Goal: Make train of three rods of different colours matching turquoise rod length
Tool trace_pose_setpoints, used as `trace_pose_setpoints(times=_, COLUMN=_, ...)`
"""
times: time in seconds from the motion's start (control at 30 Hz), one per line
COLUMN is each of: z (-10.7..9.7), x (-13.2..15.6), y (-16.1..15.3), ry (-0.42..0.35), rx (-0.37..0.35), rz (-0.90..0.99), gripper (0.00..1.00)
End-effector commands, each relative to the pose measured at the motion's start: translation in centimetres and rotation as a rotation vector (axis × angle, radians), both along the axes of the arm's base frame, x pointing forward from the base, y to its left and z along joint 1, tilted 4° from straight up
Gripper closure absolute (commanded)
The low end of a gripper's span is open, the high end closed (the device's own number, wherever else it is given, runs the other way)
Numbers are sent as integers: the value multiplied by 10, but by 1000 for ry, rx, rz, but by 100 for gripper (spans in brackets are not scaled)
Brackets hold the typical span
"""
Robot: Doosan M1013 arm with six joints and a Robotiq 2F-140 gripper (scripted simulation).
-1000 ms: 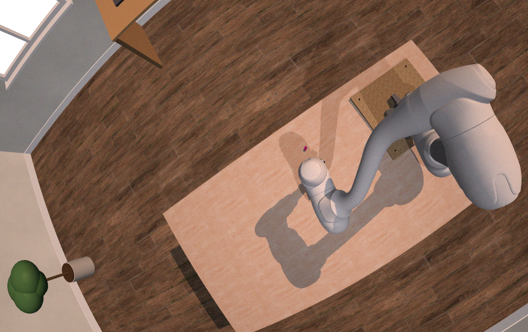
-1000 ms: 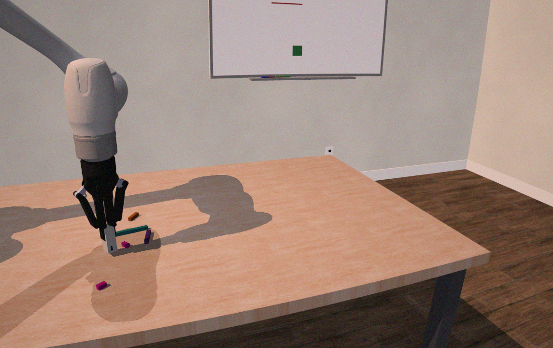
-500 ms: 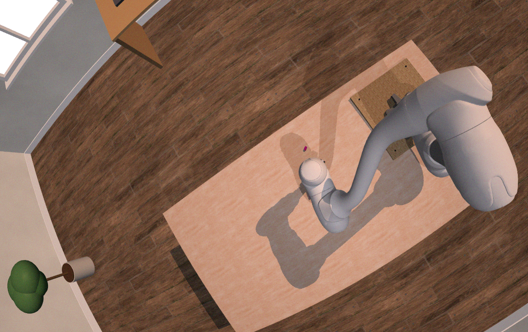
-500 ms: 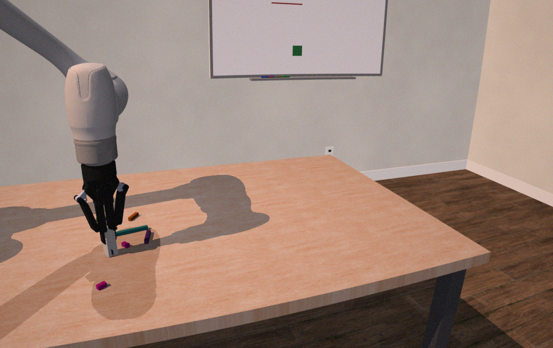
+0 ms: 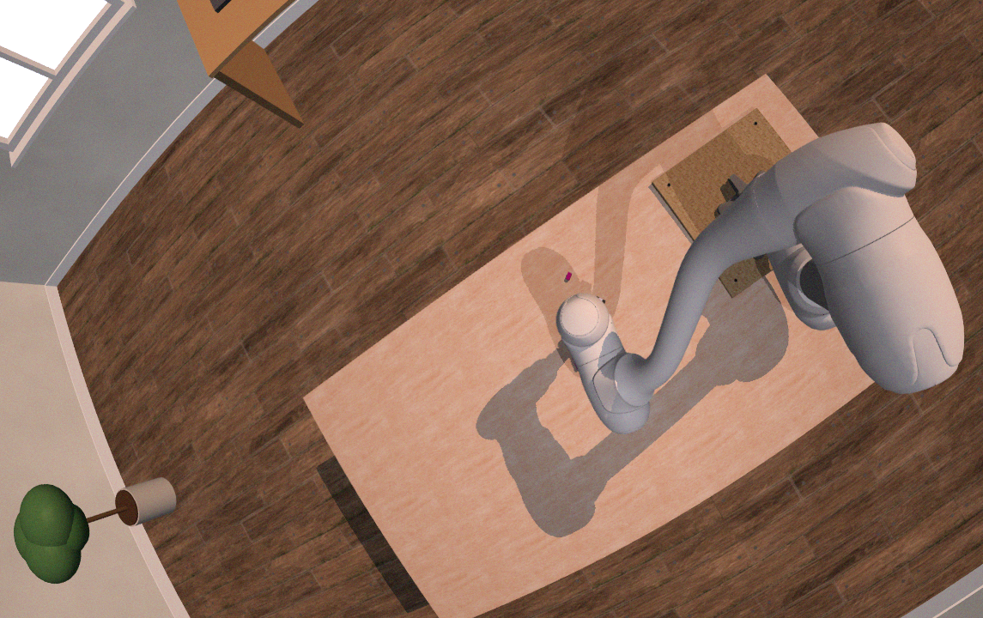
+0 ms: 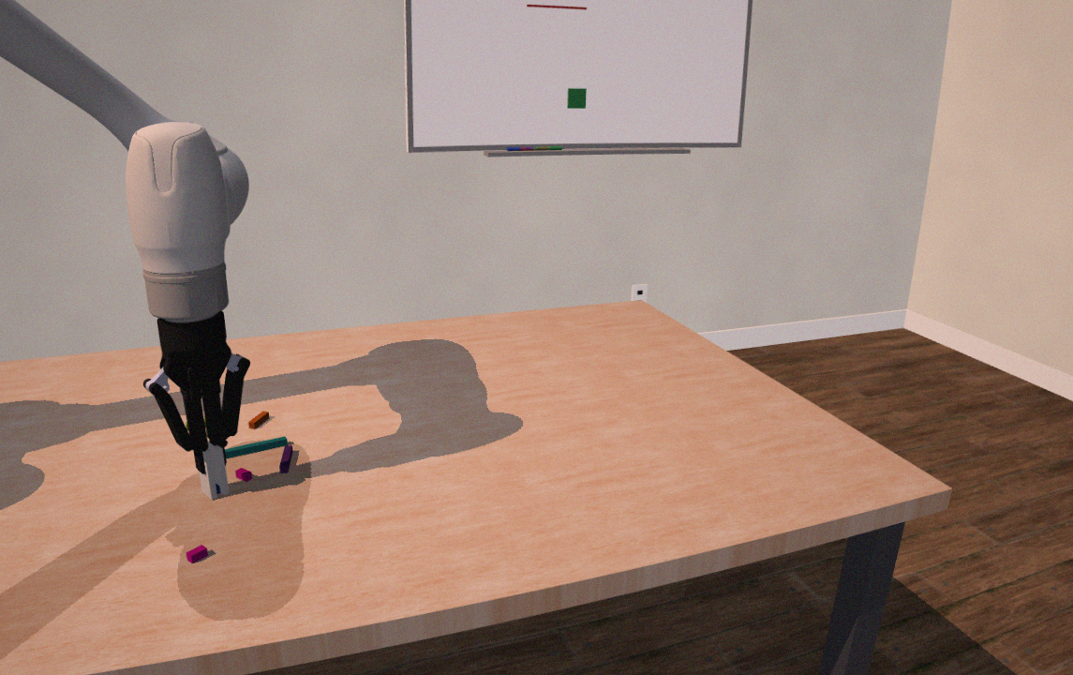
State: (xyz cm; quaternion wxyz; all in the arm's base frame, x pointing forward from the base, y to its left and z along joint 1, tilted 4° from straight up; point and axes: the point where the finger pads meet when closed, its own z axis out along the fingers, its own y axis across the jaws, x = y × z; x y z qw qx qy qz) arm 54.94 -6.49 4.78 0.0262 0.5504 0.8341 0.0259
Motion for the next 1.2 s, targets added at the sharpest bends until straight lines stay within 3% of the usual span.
trace_pose_setpoints(times=0.0, z=0, x=0, y=0, ry=0, rx=0, rz=0, gripper=97)
trace_pose_setpoints(times=0.7, z=0, x=0, y=0, ry=0, rx=0, rz=0, gripper=97)
trace_pose_setpoints(times=1.17, z=0, x=0, y=0, ry=0, rx=0, rz=0, gripper=88)
